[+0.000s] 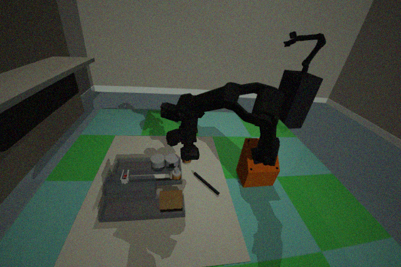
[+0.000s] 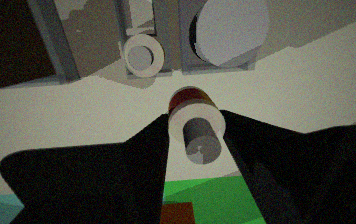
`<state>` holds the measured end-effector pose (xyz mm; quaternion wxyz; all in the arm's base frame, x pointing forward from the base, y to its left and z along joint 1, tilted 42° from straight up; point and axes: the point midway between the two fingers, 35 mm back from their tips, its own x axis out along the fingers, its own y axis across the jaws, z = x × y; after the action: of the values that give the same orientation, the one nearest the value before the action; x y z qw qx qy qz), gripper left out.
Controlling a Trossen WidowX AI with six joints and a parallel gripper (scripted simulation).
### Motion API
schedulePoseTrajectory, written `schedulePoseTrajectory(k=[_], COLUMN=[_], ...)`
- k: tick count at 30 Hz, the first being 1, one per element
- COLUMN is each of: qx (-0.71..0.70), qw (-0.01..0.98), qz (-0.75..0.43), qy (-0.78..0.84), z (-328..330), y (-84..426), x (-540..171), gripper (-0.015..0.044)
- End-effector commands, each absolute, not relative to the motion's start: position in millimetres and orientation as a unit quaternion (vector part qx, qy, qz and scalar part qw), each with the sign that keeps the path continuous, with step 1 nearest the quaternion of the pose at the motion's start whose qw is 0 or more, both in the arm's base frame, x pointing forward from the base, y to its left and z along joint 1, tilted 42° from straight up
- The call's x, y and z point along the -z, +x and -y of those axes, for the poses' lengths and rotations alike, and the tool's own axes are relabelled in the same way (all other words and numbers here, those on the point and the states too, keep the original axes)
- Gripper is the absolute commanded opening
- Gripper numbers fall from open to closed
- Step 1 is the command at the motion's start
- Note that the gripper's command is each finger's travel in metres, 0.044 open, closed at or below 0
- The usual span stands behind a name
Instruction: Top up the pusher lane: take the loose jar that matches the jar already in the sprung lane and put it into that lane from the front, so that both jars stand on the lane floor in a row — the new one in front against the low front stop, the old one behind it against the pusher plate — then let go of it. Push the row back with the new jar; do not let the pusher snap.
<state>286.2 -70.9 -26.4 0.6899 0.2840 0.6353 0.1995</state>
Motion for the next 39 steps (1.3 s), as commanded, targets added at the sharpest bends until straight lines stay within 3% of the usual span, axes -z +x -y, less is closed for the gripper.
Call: schedulePoseTrajectory(k=[1, 39], qx=[-0.204, -0.209], qw=[0.689, 0.688], qz=[-0.634, -0.632], qy=[0.287, 0.288], z=[47.3, 17.3], y=[289.1, 300.5], x=[19.6, 33.5], gripper=[0.0, 0.0])
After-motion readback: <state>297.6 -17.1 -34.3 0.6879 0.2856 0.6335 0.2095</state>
